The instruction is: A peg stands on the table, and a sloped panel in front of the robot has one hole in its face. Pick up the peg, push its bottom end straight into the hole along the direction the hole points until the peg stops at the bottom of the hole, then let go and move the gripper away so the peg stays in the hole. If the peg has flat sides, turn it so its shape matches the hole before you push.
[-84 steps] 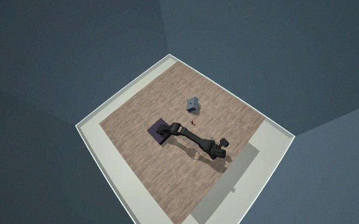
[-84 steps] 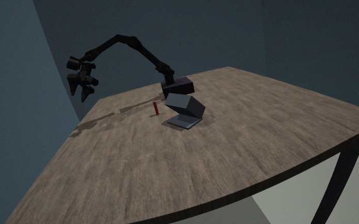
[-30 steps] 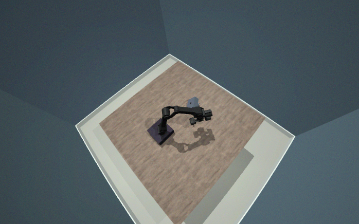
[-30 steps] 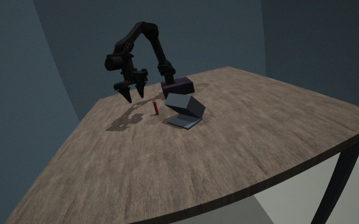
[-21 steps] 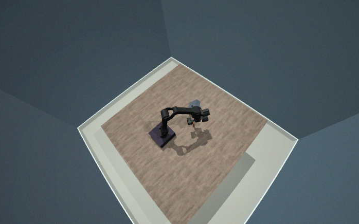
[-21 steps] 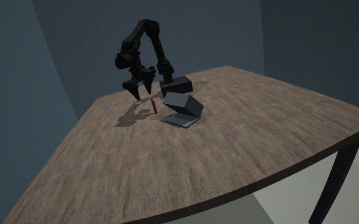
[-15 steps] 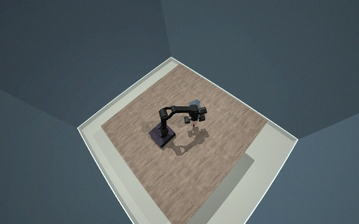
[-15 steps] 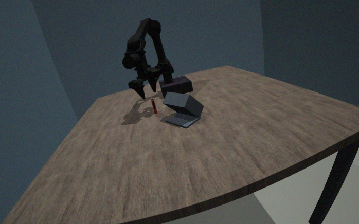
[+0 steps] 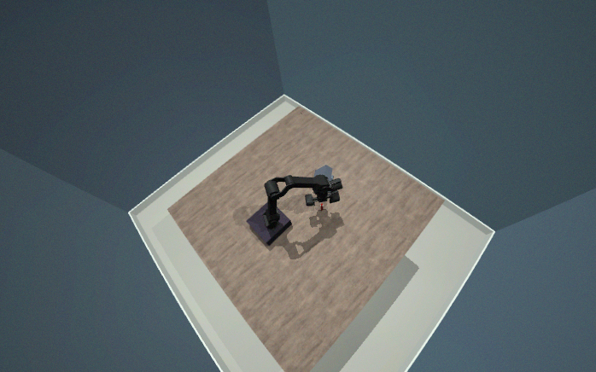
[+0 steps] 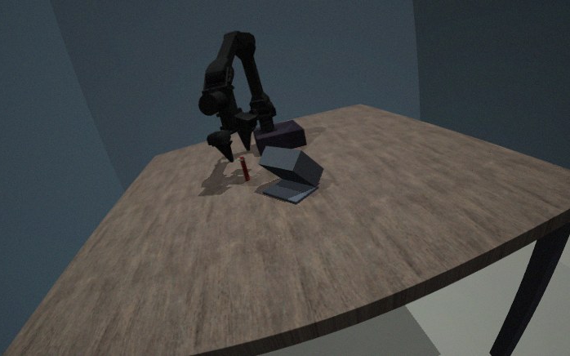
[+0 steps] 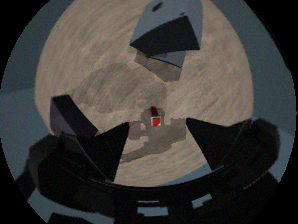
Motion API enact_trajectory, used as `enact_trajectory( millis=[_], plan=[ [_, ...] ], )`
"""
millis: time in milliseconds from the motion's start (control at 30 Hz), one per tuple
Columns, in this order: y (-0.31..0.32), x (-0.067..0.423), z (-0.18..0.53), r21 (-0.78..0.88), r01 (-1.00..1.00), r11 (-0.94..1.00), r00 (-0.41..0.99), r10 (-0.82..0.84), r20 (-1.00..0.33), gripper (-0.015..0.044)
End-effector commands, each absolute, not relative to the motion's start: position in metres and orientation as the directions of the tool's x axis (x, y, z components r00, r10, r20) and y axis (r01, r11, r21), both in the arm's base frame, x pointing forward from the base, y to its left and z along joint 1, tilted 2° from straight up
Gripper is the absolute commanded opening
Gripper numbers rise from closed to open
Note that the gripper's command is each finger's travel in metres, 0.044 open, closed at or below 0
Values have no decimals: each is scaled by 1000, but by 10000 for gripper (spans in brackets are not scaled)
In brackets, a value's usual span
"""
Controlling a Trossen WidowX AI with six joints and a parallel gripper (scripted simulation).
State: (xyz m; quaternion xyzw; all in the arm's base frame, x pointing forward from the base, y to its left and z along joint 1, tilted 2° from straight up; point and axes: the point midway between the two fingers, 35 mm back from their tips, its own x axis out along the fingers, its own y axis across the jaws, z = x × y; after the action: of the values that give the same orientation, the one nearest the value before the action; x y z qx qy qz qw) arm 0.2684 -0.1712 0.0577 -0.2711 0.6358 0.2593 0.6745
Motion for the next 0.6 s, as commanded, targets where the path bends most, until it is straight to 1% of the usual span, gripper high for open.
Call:
enact_trajectory(
  millis=[0, 567],
  plan=[
    [-171, 268, 51, -33, -692, 721, 51, 2, -999, 440],
    [-171, 268, 23, -33, -692, 721, 50, 3, -999, 440]
  ],
)
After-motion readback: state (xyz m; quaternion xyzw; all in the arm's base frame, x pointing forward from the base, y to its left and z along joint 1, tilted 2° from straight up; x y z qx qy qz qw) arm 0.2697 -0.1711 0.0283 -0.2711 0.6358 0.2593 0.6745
